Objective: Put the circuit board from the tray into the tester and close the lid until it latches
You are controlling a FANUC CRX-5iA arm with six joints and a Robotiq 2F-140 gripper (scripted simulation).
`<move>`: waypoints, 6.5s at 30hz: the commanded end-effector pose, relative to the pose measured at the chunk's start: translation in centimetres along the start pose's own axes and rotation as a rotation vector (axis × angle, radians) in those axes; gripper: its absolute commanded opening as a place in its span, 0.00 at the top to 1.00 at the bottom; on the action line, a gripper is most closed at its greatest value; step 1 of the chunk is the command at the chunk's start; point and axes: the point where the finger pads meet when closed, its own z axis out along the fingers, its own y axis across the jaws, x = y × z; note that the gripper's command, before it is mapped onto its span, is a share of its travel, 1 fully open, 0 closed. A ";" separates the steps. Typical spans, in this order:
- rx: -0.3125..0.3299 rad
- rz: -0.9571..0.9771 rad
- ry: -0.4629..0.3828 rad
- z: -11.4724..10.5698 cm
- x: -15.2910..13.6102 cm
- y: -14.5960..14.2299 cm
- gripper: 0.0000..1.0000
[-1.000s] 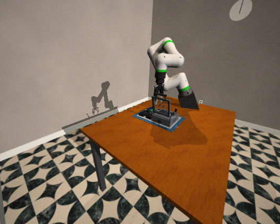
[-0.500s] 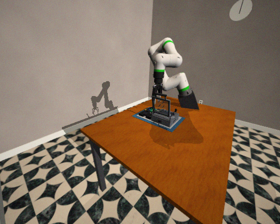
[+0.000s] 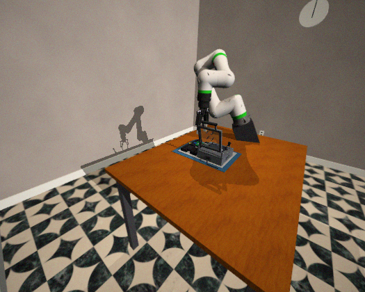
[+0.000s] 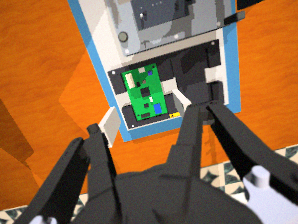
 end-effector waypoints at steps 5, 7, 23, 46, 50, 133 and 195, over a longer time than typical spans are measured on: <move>0.000 0.000 0.000 0.0 -0.4 0.0 0.42; 0.000 0.000 0.000 0.0 -0.5 0.0 0.42; 0.000 0.000 0.000 0.0 -0.5 0.0 0.42; 0.000 0.000 0.000 0.0 -0.5 0.0 0.42; 0.000 0.000 0.000 0.0 -0.5 0.0 0.42; 0.000 0.000 0.000 4.5 -0.5 0.0 0.42; 0.000 0.000 0.000 4.6 -0.5 0.0 0.42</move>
